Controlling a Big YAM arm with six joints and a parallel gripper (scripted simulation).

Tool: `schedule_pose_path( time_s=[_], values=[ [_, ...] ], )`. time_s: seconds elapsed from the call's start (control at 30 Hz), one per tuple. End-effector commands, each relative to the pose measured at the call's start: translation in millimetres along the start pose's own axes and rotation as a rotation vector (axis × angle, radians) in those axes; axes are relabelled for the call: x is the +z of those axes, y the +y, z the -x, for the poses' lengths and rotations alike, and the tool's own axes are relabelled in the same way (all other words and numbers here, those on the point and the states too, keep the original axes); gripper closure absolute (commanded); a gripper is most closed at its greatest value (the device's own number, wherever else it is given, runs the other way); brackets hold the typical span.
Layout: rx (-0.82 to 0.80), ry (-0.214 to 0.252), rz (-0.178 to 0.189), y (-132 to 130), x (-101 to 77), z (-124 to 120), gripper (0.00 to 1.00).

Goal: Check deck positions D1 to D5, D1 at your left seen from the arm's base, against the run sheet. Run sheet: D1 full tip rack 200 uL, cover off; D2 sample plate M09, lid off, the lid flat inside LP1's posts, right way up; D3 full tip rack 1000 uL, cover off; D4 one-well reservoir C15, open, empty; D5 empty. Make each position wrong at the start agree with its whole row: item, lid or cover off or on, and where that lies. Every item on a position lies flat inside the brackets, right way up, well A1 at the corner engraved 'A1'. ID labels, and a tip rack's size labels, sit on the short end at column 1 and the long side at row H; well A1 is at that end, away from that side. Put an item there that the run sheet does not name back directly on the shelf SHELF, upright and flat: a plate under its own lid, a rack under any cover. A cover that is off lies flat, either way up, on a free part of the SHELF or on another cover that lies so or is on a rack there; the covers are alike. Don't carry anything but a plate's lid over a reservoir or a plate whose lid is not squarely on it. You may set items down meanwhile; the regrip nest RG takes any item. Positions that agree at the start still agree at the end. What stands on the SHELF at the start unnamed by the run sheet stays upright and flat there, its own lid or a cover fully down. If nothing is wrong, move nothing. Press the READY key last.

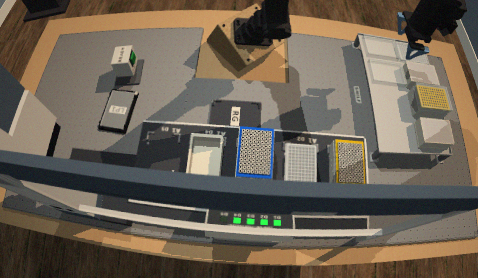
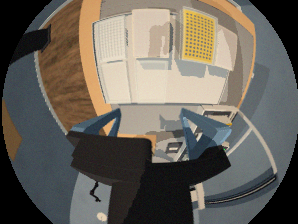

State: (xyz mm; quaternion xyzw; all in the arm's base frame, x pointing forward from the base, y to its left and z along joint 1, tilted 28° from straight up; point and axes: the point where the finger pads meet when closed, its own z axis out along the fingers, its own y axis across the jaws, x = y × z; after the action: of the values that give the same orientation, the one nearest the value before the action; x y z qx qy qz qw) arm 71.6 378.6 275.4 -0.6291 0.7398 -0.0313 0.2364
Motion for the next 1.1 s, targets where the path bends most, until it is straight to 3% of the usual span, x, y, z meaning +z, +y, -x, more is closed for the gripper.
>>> schedule_pose_path(
  time_s=[0.0,0.07,0.1,0.5,0.63,1.07],
  values=[
    [0.026,-0.076,0.007,-7,-34.8,19,0.00],
    [0.026,-0.076,0.007,-7,-34.8,19,0.00],
    [0.071,-0.072,0.003,-21,-34.0,18,1.00],
    [0.268,-0.074,0.002,-71,-40.2,15,1.00],
    [0.319,-0.067,0.012,-60,-37.2,19,1.00],
    [0.542,-0.065,0.015,-61,-36.8,18,1.00]
  ],
)
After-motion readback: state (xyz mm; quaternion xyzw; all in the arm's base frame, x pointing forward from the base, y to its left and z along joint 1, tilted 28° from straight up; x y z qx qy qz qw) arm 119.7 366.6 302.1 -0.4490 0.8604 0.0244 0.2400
